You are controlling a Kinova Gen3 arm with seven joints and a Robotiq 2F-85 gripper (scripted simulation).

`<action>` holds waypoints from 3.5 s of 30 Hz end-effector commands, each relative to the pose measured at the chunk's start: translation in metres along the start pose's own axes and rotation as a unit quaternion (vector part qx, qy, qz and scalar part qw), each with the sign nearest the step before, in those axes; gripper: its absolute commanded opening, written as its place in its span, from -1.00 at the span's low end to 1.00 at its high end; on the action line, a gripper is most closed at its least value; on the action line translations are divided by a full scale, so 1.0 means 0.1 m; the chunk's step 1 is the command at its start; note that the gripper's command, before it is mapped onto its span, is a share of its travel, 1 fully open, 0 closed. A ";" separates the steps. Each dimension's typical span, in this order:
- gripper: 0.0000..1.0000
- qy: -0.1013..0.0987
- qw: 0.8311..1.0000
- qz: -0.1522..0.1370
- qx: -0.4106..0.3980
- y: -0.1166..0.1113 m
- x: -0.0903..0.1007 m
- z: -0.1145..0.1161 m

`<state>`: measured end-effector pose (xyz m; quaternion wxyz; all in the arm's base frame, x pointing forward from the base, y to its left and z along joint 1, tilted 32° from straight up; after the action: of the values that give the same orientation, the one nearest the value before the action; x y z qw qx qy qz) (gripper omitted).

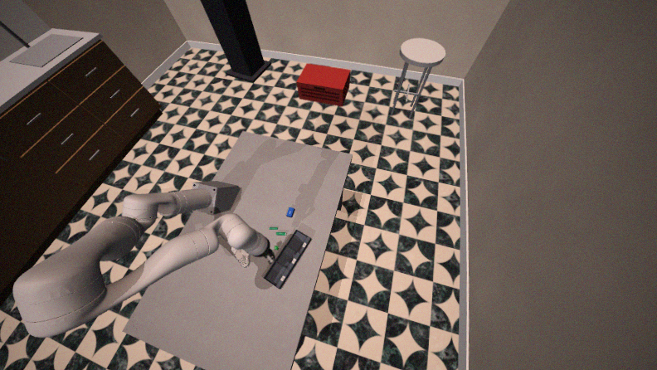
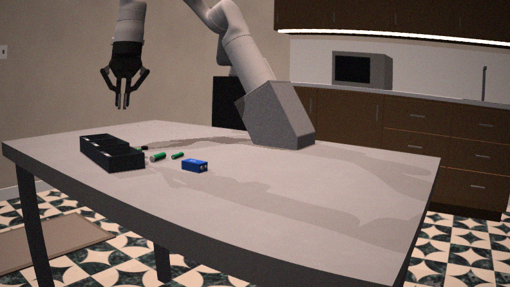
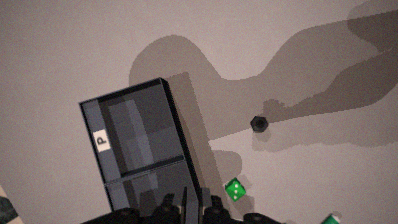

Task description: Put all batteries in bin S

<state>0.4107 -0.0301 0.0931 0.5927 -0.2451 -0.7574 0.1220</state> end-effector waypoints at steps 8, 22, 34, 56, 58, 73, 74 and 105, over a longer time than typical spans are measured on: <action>-0.82 0.006 0.980 -0.003 0.197 -0.50 -0.41 -0.30; -0.82 0.008 0.893 -0.004 0.451 -0.50 -0.41 -0.30; -0.82 0.006 0.755 -0.006 0.656 -0.50 -0.41 -0.30; -0.82 0.018 0.593 -0.022 0.804 -0.50 -0.49 -0.31; -0.82 0.018 0.593 -0.022 0.804 -0.50 -0.54 -0.31; -0.82 0.018 0.593 -0.022 0.805 -0.50 -0.89 -0.29; -0.82 0.018 0.593 -0.022 0.805 -0.50 -0.91 -0.29; -0.82 0.018 0.593 -0.022 0.804 -0.50 -0.93 -0.28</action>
<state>0.4426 -0.1242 0.0461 0.5659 0.3458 -0.3454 0.6640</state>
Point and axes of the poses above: the point where the finger pads meet when closed, its own x axis back along the fingers, its own z axis across the jaws, y = z × x, the point moved 3 cm from there along x, back along the fingers, and after that the axes turned 12 degrees about x, right-handed, at the moved point
